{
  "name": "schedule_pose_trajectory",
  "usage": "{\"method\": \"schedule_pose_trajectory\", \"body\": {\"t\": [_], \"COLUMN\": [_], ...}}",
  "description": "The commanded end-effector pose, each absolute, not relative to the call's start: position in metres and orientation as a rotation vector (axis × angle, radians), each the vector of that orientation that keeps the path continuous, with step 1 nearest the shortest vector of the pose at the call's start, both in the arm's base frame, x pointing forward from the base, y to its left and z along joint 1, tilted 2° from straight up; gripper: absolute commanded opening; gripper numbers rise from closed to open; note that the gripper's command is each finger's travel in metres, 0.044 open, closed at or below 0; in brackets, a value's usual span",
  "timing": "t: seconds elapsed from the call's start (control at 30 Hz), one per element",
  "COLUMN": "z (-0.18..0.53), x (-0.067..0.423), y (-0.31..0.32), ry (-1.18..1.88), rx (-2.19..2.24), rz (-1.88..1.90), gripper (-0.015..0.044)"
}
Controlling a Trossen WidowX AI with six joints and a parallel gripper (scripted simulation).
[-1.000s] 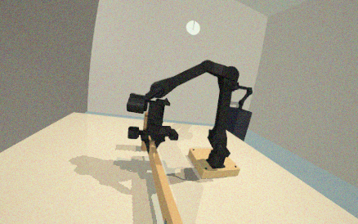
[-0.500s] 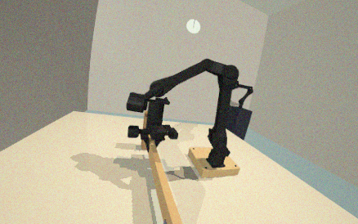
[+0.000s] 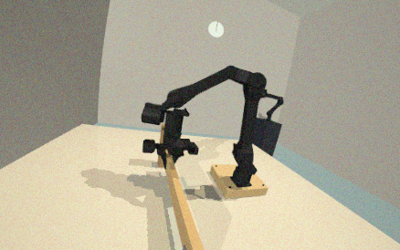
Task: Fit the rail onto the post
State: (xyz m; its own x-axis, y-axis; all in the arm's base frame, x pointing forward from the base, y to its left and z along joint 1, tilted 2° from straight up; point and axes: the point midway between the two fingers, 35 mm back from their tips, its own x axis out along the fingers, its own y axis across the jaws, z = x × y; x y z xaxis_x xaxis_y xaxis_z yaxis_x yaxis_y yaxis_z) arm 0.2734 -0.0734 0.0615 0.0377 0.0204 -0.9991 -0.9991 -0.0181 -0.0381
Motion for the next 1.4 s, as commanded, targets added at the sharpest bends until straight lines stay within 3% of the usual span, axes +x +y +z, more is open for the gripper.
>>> {"method": "schedule_pose_trajectory", "body": {"t": [0.0,1.37], "z": [0.064,0.063], "x": [0.274,0.275], "y": [-0.077,-0.089], "ry": [1.159,1.160], "rx": [-1.231,-1.232], "rz": [1.198,1.198], "gripper": [0.0000,0.0000]}}
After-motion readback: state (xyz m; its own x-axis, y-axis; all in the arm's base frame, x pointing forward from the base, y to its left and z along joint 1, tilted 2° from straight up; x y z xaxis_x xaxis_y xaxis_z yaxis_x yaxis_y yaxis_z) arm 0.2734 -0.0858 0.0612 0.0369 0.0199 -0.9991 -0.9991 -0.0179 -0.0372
